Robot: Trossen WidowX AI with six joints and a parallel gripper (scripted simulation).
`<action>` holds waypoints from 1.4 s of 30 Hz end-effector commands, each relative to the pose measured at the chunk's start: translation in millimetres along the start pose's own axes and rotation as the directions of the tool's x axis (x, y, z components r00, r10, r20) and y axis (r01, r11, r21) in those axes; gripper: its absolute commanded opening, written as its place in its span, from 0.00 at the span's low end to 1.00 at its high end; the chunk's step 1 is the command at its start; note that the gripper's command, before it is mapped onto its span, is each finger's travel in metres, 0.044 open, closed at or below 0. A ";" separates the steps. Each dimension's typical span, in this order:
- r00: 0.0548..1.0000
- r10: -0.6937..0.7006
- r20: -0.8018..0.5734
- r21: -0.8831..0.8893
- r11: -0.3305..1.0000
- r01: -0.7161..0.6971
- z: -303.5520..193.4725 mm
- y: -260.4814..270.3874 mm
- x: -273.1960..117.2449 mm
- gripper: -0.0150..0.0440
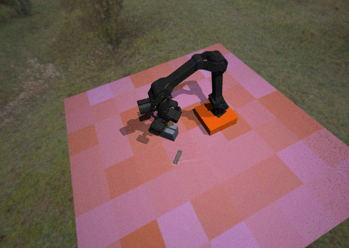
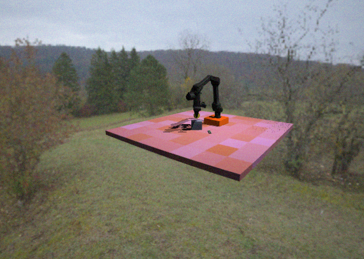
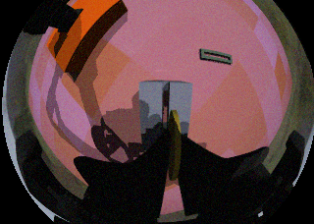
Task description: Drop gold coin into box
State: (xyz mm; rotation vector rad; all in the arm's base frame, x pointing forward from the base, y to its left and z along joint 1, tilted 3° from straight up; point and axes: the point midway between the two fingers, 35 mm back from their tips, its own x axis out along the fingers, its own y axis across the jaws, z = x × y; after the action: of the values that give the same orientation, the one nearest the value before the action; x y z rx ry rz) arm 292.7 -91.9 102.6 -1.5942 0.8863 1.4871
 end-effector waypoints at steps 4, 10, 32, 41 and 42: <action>1.000 0.001 -0.001 0.004 1.000 -0.001 -0.6 1.6 0.4 0.25; 1.000 0.001 -0.001 -0.005 1.000 -0.001 -1.0 5.3 2.5 0.25; 1.000 -0.002 -0.003 0.003 1.000 0.002 0.0 4.4 5.9 0.25; 1.000 -0.002 -0.003 0.004 1.000 0.002 0.1 4.9 8.7 0.25; 1.000 -0.002 -0.003 0.004 1.000 0.002 -0.1 4.8 9.0 0.25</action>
State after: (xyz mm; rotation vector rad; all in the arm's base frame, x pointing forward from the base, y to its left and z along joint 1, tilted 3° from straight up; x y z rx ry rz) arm 289.5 -94.0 95.6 -1.5993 0.8854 1.4822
